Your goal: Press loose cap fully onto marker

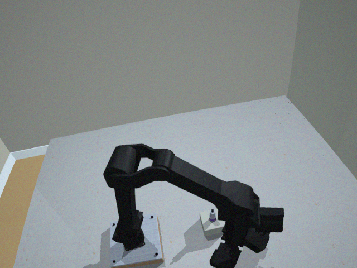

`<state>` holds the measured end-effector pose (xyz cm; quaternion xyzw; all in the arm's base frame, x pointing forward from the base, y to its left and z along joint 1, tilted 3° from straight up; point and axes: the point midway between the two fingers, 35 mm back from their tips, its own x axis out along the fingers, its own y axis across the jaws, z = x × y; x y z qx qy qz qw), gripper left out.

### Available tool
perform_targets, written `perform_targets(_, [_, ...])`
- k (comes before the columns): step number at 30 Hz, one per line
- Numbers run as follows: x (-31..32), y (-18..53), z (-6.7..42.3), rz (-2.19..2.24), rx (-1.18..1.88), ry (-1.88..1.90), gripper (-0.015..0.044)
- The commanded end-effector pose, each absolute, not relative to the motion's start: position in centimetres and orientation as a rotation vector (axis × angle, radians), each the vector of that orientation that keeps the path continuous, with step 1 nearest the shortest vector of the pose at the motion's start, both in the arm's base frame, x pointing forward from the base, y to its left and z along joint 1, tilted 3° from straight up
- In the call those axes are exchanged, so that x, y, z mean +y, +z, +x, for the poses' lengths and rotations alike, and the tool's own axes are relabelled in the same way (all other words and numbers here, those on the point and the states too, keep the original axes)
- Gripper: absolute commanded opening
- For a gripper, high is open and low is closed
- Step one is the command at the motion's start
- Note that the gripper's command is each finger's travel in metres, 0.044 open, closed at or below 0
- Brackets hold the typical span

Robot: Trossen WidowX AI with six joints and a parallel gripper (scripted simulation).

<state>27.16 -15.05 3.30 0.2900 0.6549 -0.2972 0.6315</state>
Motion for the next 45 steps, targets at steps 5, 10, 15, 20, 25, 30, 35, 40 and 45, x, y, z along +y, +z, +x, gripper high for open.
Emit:
perform_targets(5, [-15.0,6.0,27.2,0.662,1.498,-0.676,0.0])
perform_targets(10, [-14.9,6.5,27.1,0.662,1.498,-0.677,0.0])
perform_targets(15, [-13.3,7.3,27.4,0.663,1.498,-0.676,0.0])
perform_targets(20, [-11.5,8.2,27.5,0.664,1.498,-0.675,0.0])
perform_targets(25, [-9.8,9.0,27.6,0.665,1.498,-0.674,0.0])
perform_targets(30, [-8.0,9.9,27.4,0.666,1.499,-0.673,0.0])
perform_targets(35, [-6.3,10.7,27.2,0.667,1.5,-0.672,0.0])
perform_targets(40, [-4.6,11.5,26.8,0.668,1.501,-0.671,0.0])
perform_targets(45, [-3.2,12.2,26.4,0.669,1.502,-0.671,0.0])
